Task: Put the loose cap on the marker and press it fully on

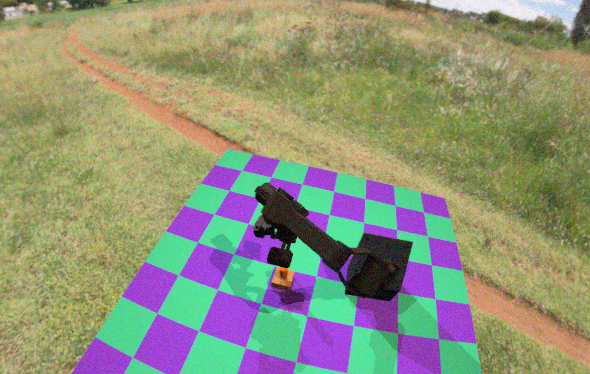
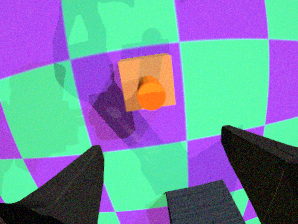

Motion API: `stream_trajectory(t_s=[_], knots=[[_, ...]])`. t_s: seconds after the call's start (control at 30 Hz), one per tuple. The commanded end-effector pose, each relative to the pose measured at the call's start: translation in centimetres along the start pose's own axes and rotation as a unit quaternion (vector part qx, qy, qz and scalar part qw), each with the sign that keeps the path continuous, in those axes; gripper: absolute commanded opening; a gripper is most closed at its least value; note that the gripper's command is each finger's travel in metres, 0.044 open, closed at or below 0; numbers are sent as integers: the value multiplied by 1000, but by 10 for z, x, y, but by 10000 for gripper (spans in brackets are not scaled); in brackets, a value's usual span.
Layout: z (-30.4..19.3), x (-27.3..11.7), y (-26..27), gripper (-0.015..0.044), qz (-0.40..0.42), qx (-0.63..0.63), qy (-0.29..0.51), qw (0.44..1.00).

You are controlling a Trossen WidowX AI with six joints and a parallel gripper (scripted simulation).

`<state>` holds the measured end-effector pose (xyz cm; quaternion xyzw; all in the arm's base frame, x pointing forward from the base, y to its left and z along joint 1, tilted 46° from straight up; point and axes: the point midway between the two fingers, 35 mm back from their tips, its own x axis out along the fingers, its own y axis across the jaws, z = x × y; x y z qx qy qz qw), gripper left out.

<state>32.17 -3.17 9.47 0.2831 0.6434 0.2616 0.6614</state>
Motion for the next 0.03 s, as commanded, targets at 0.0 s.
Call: stream_trajectory(t_s=[0.0], knots=[[0,-1,0,440,-1,-2,1,1000]])
